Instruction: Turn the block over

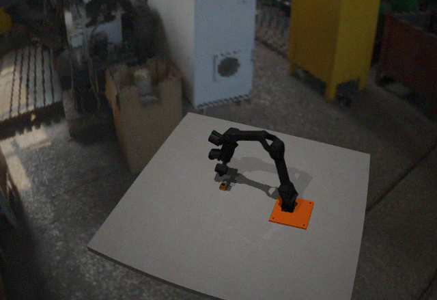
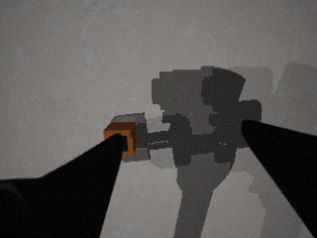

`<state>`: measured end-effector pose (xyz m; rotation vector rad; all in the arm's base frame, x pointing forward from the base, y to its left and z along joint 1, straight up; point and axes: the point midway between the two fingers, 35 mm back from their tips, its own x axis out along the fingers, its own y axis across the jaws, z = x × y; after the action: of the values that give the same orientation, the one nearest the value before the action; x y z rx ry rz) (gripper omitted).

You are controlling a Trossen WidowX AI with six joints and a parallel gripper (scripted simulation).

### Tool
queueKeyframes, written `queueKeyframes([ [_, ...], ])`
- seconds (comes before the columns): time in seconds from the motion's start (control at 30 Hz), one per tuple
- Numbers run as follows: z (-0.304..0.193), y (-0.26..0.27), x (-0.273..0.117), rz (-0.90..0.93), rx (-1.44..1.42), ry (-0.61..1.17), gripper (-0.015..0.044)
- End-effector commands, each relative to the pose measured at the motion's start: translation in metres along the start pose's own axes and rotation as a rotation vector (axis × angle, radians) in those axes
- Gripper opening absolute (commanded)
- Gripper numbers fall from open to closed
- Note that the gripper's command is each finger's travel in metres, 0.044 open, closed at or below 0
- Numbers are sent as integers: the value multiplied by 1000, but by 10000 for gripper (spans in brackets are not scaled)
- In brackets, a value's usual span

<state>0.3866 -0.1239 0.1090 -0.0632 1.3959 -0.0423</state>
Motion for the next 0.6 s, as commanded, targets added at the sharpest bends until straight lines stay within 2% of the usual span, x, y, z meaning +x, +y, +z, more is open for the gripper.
queueKeyframes([
  [0.0, -14, 55, -27, 58, 100, 148, 440],
  [0.3, -14, 55, -25, 58, 100, 148, 440],
  [0.43, -18, 57, 6, 58, 100, 148, 440],
  [0.57, -19, 58, 8, 58, 100, 148, 440],
])
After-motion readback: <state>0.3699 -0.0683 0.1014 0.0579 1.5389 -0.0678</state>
